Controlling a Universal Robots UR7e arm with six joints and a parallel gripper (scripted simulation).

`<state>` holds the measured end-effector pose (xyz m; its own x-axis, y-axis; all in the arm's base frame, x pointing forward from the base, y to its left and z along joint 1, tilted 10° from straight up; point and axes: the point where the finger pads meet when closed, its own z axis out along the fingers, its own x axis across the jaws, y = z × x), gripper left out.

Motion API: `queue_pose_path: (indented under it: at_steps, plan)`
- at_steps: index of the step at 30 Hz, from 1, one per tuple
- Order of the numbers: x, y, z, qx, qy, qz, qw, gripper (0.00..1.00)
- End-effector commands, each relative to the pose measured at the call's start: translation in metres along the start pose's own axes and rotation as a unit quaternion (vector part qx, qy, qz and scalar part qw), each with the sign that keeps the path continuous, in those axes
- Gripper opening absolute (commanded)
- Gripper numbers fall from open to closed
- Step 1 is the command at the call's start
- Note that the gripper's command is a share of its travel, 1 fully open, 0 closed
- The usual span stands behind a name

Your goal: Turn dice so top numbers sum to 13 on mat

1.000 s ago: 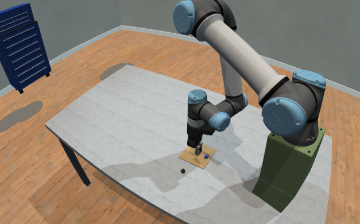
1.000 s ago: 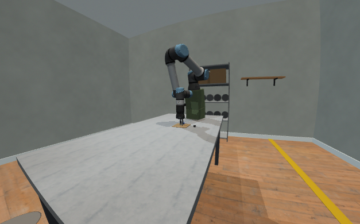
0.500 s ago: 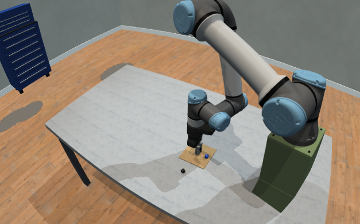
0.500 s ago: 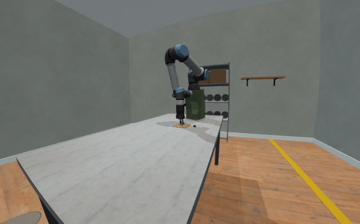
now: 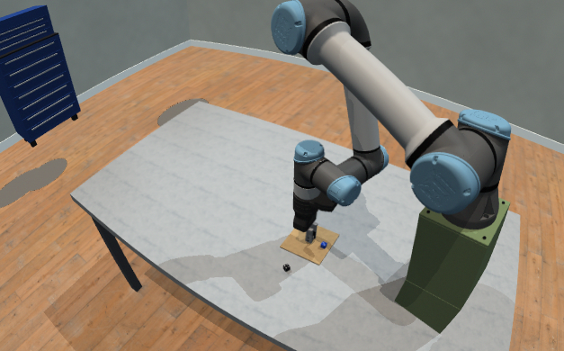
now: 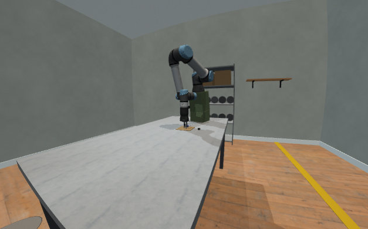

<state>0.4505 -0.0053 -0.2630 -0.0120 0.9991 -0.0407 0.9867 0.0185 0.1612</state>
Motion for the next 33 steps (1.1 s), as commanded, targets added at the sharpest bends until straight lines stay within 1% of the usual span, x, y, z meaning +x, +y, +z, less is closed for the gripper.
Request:
queue_pose_path:
  at_steps: [1,33]
  plan:
    - [-0.0001,0.0005,-0.0004,-0.001,0.000,0.000,1.000,0.34]
    - [-0.0001,0.0005,0.0036,-0.001,0.000,0.000,1.000,0.34]
